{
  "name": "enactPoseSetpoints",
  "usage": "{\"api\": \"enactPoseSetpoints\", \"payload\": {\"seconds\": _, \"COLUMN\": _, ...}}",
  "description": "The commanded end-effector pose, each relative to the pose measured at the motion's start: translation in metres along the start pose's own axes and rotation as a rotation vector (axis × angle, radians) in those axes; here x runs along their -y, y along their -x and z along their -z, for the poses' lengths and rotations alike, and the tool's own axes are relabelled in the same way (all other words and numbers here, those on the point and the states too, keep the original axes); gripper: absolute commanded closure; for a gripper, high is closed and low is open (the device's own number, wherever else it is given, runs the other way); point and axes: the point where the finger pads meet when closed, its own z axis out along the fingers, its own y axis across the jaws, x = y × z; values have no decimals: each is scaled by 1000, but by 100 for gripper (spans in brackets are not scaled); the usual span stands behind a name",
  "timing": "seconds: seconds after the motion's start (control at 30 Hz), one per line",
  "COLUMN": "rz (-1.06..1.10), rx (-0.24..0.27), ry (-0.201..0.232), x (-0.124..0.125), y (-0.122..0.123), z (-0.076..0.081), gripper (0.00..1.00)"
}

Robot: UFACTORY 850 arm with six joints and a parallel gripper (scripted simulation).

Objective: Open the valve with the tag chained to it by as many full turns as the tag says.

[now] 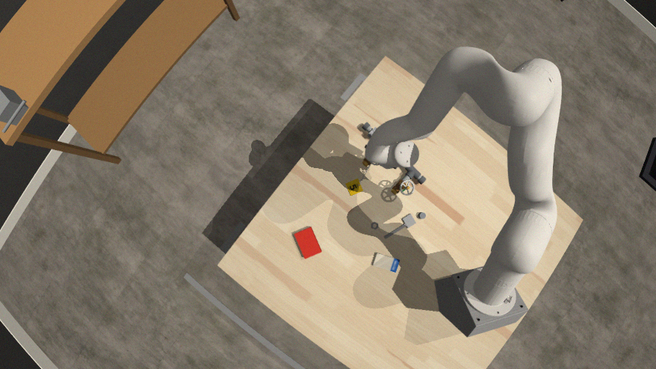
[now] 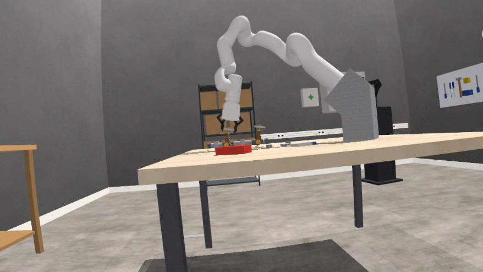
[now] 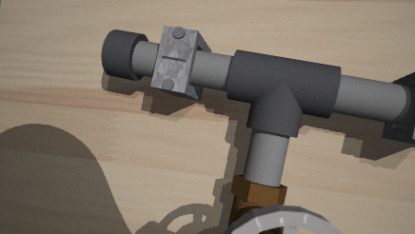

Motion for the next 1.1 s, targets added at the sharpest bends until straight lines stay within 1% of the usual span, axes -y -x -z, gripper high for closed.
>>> {"api": "enactPoseSetpoints", "payload": {"seconds": 0.0, "rz": 0, "rx": 0, "ry": -2, "x": 1, "y": 0, "z": 0, "gripper": 100}}
{"api": "enactPoseSetpoints", "payload": {"seconds": 0.77, "rz": 3, "rx": 0, "ry": -2, "x": 1, "y": 0, "z": 0, "gripper": 100}}
{"api": "enactPoseSetpoints", "payload": {"seconds": 1.07, "rz": 95, "rx": 0, "ry": -2, "x": 1, "y": 0, "z": 0, "gripper": 100}}
